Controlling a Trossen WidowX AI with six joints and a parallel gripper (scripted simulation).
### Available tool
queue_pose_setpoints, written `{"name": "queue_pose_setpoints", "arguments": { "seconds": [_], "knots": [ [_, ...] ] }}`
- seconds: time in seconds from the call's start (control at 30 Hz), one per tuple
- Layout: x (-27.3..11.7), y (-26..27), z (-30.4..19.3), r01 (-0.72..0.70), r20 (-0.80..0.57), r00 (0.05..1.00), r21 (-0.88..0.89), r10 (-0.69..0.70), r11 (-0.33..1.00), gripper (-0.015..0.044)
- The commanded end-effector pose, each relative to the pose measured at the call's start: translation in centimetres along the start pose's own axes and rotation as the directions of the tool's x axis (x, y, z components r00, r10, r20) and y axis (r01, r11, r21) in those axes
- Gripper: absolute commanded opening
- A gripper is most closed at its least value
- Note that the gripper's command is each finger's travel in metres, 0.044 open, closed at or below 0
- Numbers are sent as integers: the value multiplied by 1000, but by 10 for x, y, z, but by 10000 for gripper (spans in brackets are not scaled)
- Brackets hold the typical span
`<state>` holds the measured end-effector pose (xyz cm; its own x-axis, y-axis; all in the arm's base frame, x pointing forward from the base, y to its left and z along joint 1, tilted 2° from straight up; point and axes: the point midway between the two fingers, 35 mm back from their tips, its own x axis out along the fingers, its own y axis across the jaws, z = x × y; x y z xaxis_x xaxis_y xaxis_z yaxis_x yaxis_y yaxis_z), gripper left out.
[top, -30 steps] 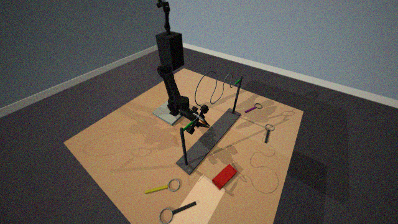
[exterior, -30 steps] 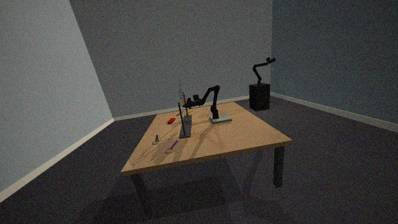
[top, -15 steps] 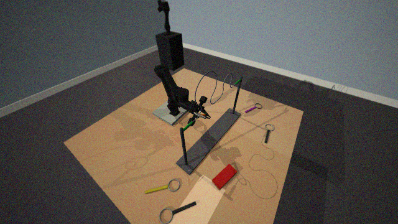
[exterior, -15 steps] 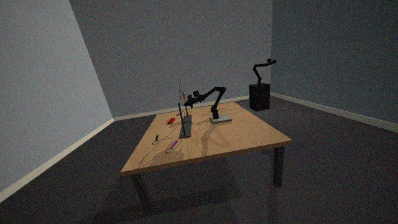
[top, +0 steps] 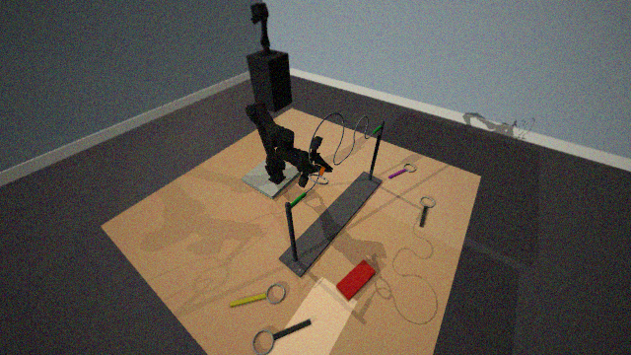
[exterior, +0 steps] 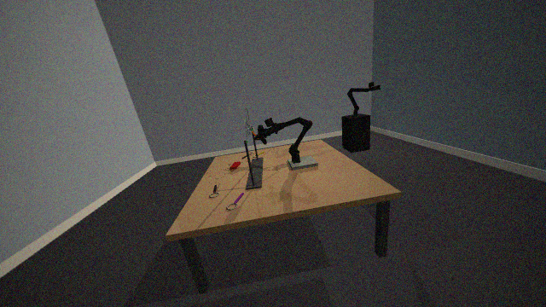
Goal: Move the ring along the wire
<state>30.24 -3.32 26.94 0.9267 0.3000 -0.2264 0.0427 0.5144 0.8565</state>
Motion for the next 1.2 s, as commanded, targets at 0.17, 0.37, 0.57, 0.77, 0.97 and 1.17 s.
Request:
{"name": "queue_pose_setpoints", "arguments": {
  "seconds": [0.17,0.37,0.57,0.77,0.97,1.17],
  "knots": [
    [-13,31,3,-79,-62,994,155,89,985,-150],
    [-15,47,6,-120,-55,989,248,138,961,-150],
    [-17,58,9,-148,-47,984,312,171,938,-150],
    [-19,69,14,-178,-36,978,381,207,907,-150],
    [-23,83,20,-212,-19,969,459,248,863,-150],
    [-27,97,29,-249,5,956,546,294,800,-150]
  ]
}}
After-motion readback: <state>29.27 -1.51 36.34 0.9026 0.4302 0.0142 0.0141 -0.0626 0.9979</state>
